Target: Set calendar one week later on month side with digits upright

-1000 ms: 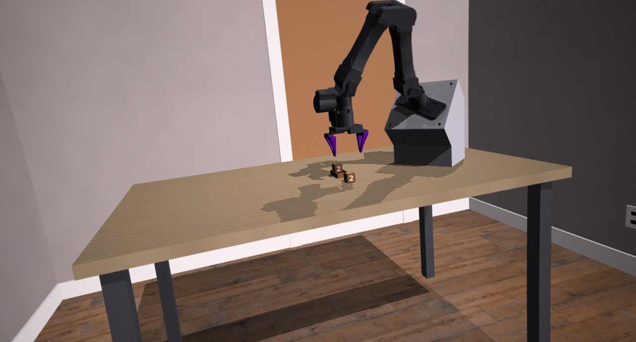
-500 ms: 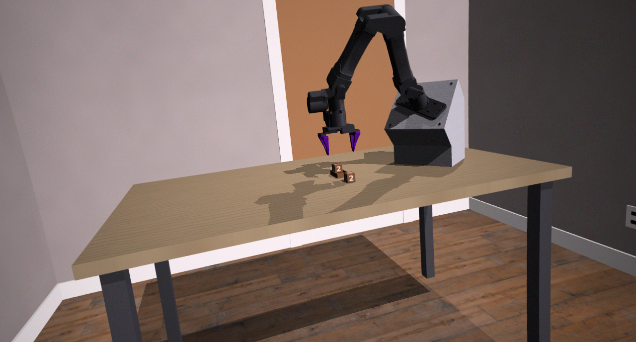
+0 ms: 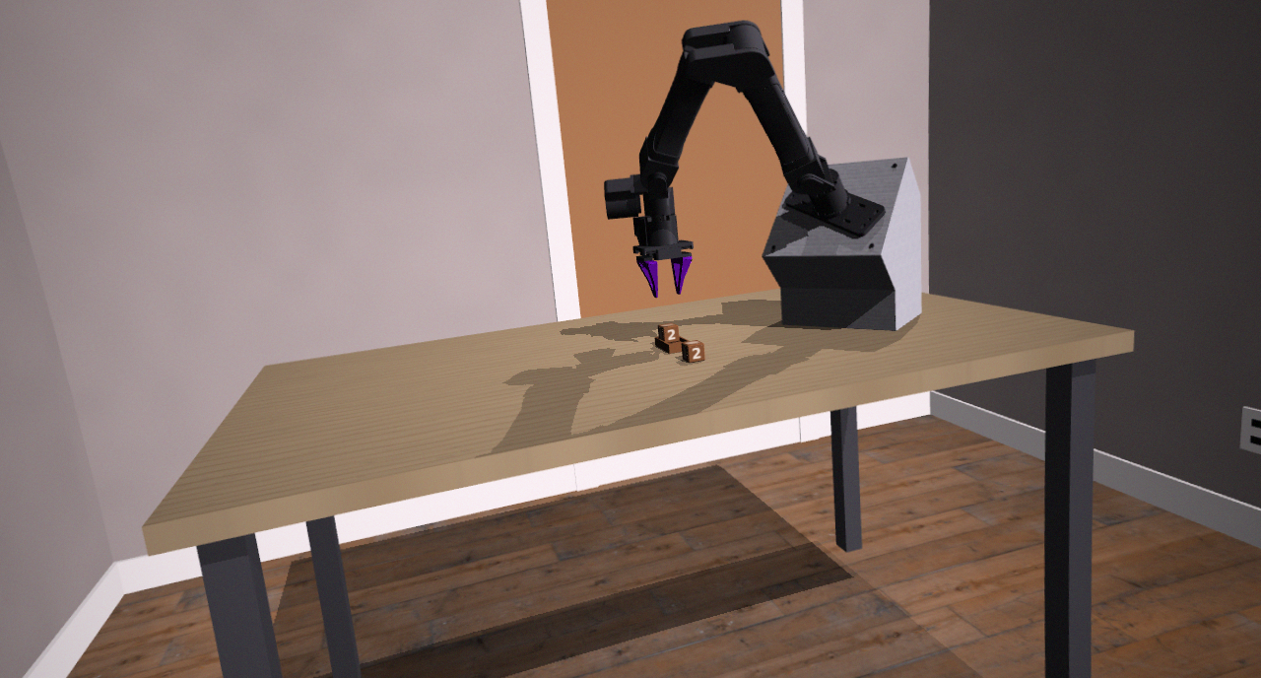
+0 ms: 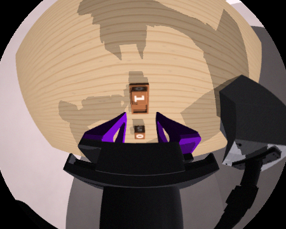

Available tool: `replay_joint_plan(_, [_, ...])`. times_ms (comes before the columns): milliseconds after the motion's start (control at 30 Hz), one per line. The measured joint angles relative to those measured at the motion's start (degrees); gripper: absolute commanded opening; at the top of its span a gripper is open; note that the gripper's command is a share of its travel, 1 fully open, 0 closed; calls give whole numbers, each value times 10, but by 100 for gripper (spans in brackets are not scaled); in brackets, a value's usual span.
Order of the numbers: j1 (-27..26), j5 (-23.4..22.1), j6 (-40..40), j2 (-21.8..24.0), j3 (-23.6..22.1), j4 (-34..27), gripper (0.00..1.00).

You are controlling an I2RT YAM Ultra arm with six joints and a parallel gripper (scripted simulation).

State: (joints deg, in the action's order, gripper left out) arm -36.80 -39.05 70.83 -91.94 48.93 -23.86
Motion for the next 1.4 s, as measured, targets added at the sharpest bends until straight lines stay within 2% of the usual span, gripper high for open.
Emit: replay_joint_plan(1400, [8,0,-3,-4,-2,11,47])
